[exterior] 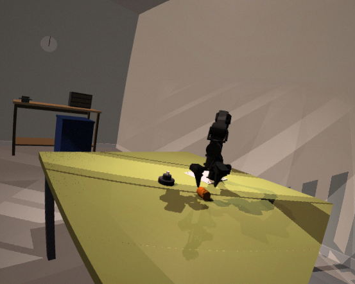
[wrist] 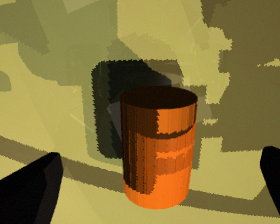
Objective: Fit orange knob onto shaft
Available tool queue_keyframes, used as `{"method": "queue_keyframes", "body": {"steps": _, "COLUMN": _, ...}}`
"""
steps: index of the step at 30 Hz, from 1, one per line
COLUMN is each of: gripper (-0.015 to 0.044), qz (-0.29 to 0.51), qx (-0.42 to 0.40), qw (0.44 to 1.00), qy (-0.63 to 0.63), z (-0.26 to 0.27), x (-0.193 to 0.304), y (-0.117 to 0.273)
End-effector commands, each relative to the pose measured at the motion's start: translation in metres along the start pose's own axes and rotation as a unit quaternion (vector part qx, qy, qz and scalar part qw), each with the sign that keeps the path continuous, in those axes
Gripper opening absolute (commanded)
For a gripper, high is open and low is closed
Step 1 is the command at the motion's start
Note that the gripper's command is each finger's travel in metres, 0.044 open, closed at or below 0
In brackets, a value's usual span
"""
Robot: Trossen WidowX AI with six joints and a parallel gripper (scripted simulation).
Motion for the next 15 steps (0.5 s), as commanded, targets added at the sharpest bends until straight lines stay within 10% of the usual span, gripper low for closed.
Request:
{"method": "queue_keyframes", "body": {"steps": 1, "gripper": 0.0440, "qz": -0.001, "qx": -0.002, "qw": 1.000, "qy": -0.003, "z": 0.000, "x": -0.001, "y": -0.005}}
{"method": "queue_keyframes", "body": {"steps": 15, "gripper": 0.0440, "qz": -0.001, "qx": -0.002, "qw": 1.000, "qy": -0.003, "z": 0.000, "x": -0.002, "y": -0.028}}
Point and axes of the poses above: the point midway between the two fingers, 35 mm back from their tips, its own y axis back along the fingers, its own z axis across the jaws, x = y × z, the point moved 9 cm from there along y, back along the fingers, and after that the axes turned 5 degrees about -y, right-handed, at the moved point
